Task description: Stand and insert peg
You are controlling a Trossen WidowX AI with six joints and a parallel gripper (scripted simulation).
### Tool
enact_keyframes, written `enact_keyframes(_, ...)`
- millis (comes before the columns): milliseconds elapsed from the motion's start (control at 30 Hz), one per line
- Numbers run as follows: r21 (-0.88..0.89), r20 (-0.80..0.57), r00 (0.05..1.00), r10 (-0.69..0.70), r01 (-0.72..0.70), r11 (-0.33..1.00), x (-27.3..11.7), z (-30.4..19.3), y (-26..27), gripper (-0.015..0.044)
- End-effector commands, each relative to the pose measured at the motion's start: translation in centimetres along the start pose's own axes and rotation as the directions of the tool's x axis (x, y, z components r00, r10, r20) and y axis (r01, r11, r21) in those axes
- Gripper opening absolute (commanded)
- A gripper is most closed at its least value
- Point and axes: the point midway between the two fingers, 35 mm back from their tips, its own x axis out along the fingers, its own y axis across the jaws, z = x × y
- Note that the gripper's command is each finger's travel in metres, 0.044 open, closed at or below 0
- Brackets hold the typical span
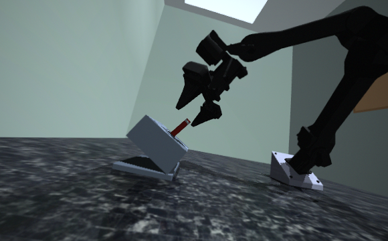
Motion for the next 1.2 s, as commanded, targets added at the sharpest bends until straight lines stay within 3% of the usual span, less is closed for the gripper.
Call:
enact_keyframes(0, -0.005, 0.002, 1.000, 0.003, -0.003, 1.000, -1.2, 0.1, 0.1, 0.0440)
enact_keyframes(1167, 0.001, 0.003, 1.000, 0.002, -0.002, 1.000, -6.6, 0.2, -0.4, 0.0440)
